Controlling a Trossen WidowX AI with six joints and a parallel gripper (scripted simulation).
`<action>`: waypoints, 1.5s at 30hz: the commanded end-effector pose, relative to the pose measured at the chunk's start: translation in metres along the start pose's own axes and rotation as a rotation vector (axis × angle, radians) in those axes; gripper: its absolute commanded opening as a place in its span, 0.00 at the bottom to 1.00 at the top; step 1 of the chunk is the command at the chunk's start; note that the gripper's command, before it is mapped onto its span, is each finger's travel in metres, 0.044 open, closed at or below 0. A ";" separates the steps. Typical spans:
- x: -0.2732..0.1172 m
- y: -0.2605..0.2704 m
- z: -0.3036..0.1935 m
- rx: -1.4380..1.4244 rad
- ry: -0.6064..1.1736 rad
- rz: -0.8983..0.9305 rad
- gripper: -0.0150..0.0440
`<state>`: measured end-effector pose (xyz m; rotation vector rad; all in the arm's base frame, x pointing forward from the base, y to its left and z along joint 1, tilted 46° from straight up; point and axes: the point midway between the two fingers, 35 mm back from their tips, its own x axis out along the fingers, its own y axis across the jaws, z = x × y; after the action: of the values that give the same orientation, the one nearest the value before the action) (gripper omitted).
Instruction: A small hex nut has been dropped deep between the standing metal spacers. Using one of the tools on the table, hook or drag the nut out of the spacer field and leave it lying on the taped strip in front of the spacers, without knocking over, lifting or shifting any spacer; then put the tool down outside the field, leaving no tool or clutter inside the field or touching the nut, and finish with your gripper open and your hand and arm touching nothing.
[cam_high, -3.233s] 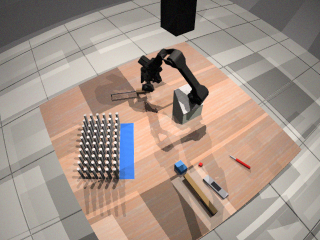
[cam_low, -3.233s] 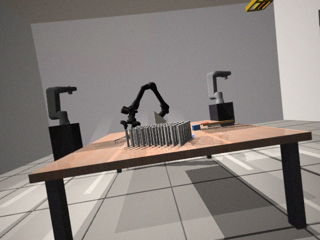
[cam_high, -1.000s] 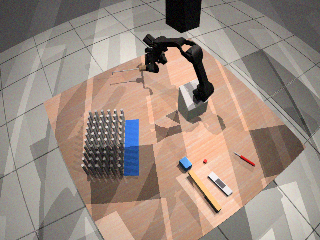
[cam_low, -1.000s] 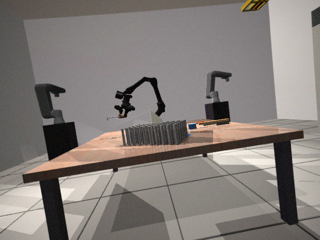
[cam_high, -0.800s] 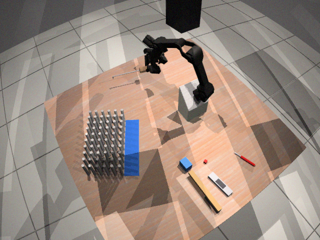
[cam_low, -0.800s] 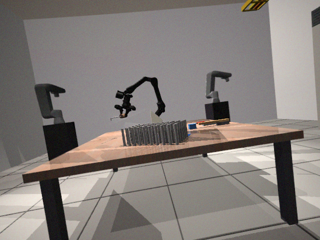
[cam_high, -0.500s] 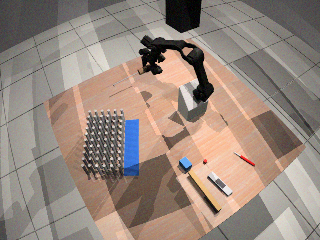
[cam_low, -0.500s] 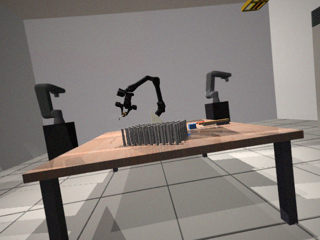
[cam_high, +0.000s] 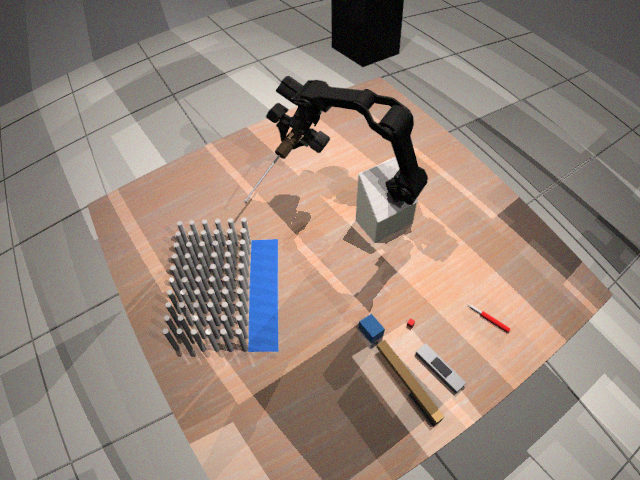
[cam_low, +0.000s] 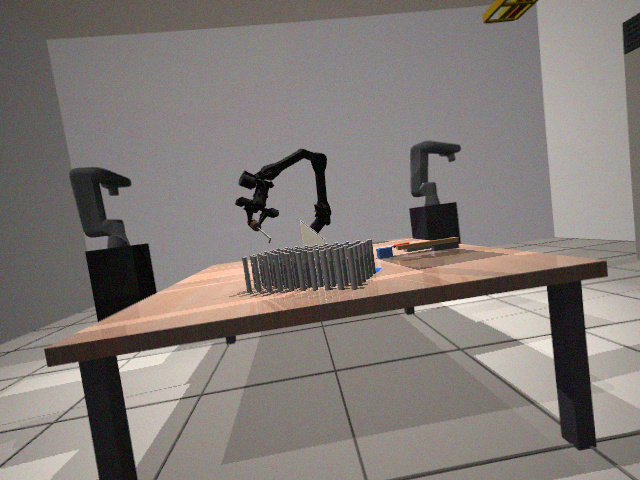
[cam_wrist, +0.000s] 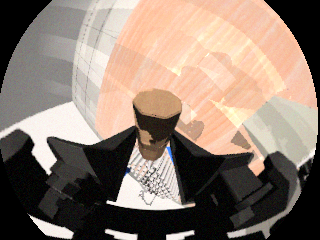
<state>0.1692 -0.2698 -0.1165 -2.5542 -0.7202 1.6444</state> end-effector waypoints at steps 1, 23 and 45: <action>-0.005 -0.002 -0.012 -0.143 0.003 0.006 0.25; -0.020 -0.018 -0.064 -0.905 -0.021 0.004 0.25; -0.033 -0.043 -0.113 -1.670 -0.037 -0.010 0.25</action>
<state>0.2357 -0.2227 -0.0341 -3.0576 -2.8564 1.1996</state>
